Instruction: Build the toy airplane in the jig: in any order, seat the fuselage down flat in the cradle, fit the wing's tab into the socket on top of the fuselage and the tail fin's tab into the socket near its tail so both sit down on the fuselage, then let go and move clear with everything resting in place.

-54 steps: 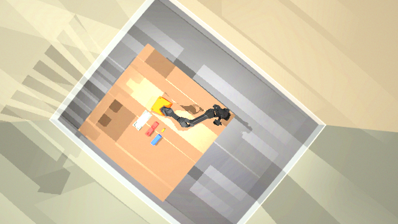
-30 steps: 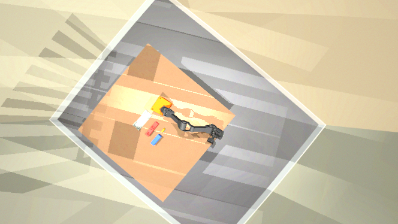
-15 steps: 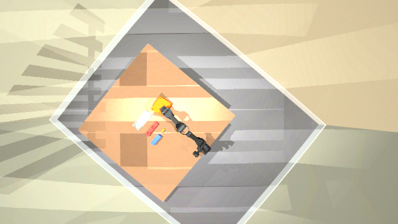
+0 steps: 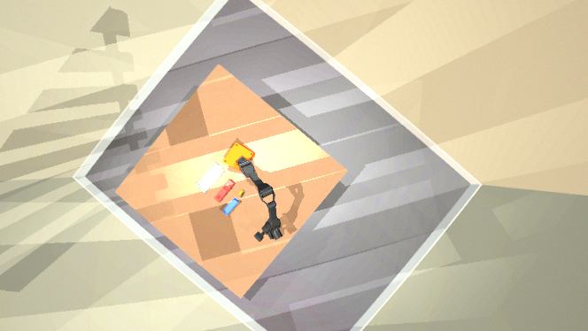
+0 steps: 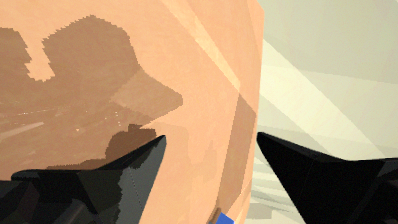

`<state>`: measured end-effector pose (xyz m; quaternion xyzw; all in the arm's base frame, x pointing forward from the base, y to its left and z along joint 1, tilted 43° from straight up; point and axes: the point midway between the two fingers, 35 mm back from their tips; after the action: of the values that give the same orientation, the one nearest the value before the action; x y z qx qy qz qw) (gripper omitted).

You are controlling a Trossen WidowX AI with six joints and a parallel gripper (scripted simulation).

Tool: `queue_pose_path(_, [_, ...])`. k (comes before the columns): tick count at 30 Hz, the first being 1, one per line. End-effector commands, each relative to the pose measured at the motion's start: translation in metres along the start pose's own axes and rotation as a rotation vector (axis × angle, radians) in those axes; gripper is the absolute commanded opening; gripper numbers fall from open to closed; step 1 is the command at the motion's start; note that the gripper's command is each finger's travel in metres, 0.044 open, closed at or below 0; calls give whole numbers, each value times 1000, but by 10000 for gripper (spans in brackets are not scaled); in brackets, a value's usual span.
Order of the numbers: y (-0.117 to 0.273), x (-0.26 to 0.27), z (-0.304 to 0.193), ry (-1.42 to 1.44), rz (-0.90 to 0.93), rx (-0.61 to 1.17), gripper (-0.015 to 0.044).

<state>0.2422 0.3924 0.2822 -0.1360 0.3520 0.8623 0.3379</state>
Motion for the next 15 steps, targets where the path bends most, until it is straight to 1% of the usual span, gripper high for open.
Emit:
queue_pose_path(1, [-26, -22, -46, -18, 33, 132, 440])
queue_pose_path(5, [-46, -51, -107, -75, 83, 290, 440])
queue_pose_path(9, [-55, -72, -174, -157, 165, 449, 440])
queue_pose_path(15, [-43, -90, -274, -368, 330, 656, 440])
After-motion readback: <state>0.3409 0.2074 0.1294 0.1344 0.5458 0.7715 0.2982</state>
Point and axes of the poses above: the point midway between the two fingers, 35 mm back from their tips, its own y axis back along the fingers, its own x axis across the jaws, z = x × y
